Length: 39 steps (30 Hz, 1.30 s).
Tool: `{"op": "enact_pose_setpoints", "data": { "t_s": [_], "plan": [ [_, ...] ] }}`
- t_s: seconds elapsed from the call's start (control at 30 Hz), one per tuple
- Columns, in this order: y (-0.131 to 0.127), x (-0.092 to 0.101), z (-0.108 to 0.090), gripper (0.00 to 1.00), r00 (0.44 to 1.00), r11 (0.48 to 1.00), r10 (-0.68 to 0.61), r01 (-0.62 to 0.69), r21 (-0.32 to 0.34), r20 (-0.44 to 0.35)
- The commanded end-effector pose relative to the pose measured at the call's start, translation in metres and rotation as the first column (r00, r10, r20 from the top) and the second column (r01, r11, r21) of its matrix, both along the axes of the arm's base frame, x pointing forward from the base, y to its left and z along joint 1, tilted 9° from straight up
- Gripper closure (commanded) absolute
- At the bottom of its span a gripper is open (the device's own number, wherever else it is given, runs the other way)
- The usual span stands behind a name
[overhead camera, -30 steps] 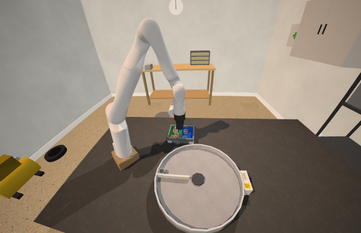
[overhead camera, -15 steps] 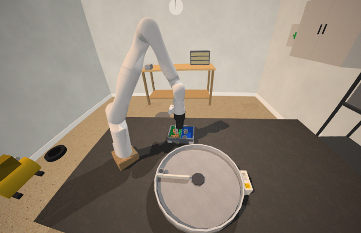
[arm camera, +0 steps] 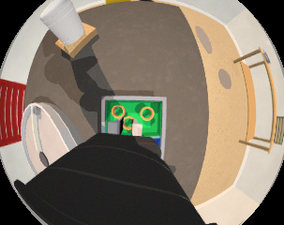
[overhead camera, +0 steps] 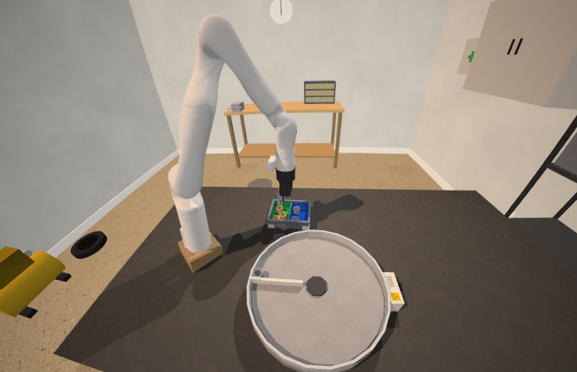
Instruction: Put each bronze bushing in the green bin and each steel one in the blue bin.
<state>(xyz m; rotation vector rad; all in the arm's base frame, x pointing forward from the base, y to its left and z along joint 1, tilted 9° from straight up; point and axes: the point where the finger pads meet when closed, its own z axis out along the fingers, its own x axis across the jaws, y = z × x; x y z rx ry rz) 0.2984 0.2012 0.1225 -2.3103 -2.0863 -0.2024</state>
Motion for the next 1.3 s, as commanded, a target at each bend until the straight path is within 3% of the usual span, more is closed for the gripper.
{"op": "enact_pose_setpoints", "data": {
  "t_s": [0.0, 0.03, 1.27],
  "plan": [
    [0.0042, 0.0027, 0.0326, 0.58, 1.000, 1.000, 0.005, -0.006, 0.022, 0.026],
    [0.0030, 0.0017, 0.0421, 0.58, 1.000, 1.000, 0.005, -0.006, 0.022, 0.026],
    [0.0028, 0.0016, 0.0416, 0.58, 1.000, 1.000, 0.005, -0.006, 0.021, 0.025]
  ]
}}
